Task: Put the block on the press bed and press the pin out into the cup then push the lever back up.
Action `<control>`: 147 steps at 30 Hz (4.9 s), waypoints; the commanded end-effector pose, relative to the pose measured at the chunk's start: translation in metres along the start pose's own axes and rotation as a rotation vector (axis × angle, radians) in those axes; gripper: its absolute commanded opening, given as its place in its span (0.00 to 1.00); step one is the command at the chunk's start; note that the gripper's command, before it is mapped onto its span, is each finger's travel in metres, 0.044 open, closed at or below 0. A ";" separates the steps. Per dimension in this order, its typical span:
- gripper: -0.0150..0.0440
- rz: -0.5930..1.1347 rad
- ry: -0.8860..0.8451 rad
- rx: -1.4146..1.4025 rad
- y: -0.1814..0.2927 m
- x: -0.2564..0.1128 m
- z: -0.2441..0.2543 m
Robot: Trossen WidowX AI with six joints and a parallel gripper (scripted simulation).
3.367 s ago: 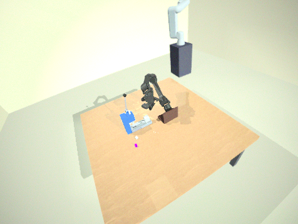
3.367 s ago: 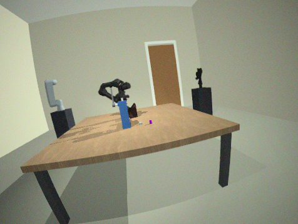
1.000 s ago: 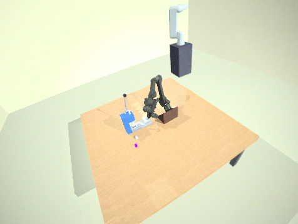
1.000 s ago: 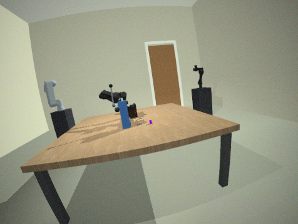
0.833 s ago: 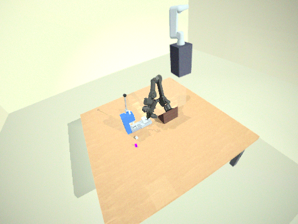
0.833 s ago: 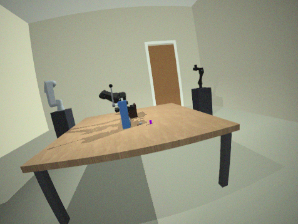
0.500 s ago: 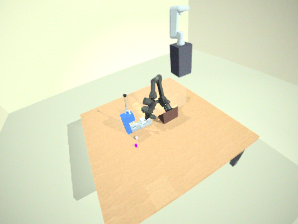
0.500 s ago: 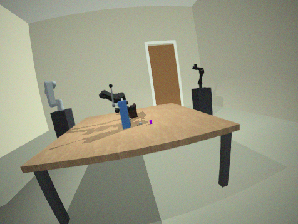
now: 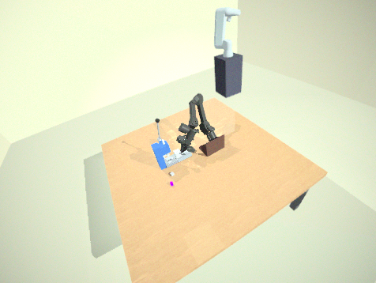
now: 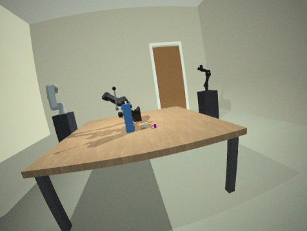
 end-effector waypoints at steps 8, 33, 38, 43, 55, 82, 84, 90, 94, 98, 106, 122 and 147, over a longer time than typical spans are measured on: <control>0.31 -0.061 -0.010 -0.007 -0.007 0.012 0.001; 0.31 -0.201 -0.026 -0.032 0.011 0.007 -0.001; 0.53 -0.201 -0.026 -0.032 0.011 0.007 -0.001; 0.75 -0.201 -0.026 -0.032 0.011 0.007 -0.001; 0.76 -0.202 -0.027 -0.031 0.010 0.008 -0.001; 0.76 -0.234 -0.029 -0.009 -0.017 0.033 -0.018; 0.76 -0.235 -0.029 -0.009 -0.017 0.033 -0.018; 0.76 -0.232 -0.030 -0.006 -0.016 0.032 -0.017; 0.76 -0.235 -0.030 -0.008 -0.016 0.033 -0.009; 0.76 -0.233 -0.035 -0.023 -0.011 0.027 -0.010; 0.76 -0.224 -0.050 -0.069 0.009 0.010 -0.014; 0.76 -0.223 -0.052 -0.062 0.008 0.011 -0.013; 0.31 -0.224 -0.052 -0.063 0.009 0.010 -0.013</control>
Point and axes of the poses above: the point midway between the two fingers, 35 mm back from their tips, its own x axis out along the fingers, its own z axis across the jaws, y = z × x, the point moved 4 cm from there along -x, back along the fingers, and after that the axes turned 7 degrees about x, right-handed, at the moved point
